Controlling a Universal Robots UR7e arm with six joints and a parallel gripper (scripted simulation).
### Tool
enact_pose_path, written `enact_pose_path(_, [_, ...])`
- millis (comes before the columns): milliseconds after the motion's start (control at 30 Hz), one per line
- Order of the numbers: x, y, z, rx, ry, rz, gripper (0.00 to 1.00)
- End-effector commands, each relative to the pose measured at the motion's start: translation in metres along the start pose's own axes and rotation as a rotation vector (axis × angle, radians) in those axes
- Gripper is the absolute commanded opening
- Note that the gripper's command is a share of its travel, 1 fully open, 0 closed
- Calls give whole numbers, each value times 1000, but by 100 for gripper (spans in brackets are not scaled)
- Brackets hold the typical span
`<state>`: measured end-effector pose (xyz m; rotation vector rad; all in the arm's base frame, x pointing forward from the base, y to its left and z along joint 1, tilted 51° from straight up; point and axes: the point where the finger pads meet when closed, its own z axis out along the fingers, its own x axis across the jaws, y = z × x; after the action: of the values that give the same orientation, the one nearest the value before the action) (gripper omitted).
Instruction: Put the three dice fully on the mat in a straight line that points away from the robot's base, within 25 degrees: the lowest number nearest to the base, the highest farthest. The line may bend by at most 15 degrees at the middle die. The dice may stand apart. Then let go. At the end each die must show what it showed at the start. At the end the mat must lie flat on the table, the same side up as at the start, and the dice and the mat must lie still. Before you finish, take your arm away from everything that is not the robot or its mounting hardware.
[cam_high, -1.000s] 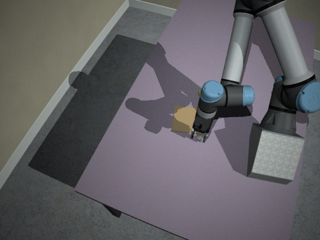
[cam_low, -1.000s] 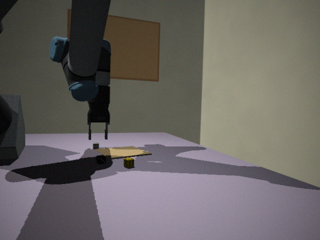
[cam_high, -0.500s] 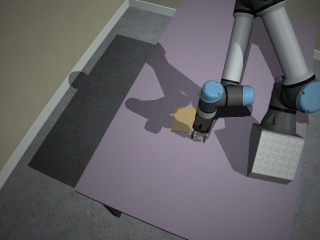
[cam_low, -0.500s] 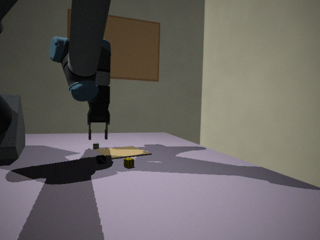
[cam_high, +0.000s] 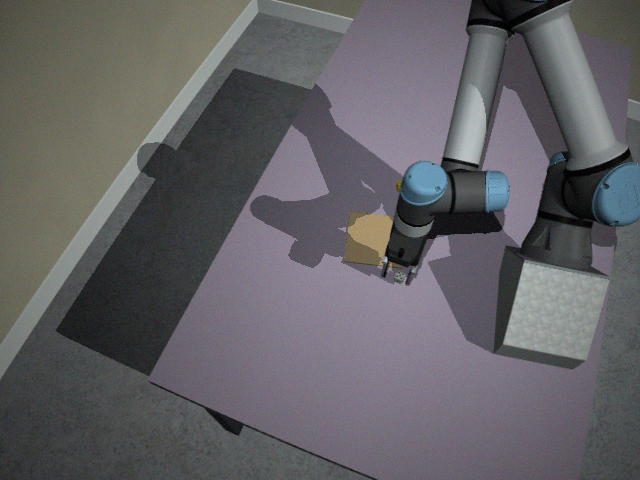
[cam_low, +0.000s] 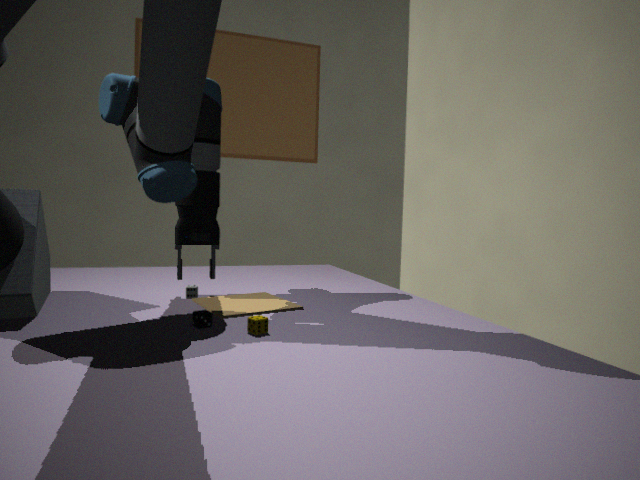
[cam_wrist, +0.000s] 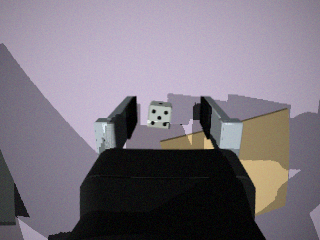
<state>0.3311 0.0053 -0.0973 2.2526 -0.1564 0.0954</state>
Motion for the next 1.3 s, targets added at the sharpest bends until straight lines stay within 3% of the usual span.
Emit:
enact_pose_path(0, [0,0,0,0,1,0,100])
enact_pose_path(567, [0,0,-11,0,1,0,100])
enact_pose_path(933, [0,0,-37,0,1,0,100])
enact_pose_path(1267, [0,0,-74,0,1,0,100])
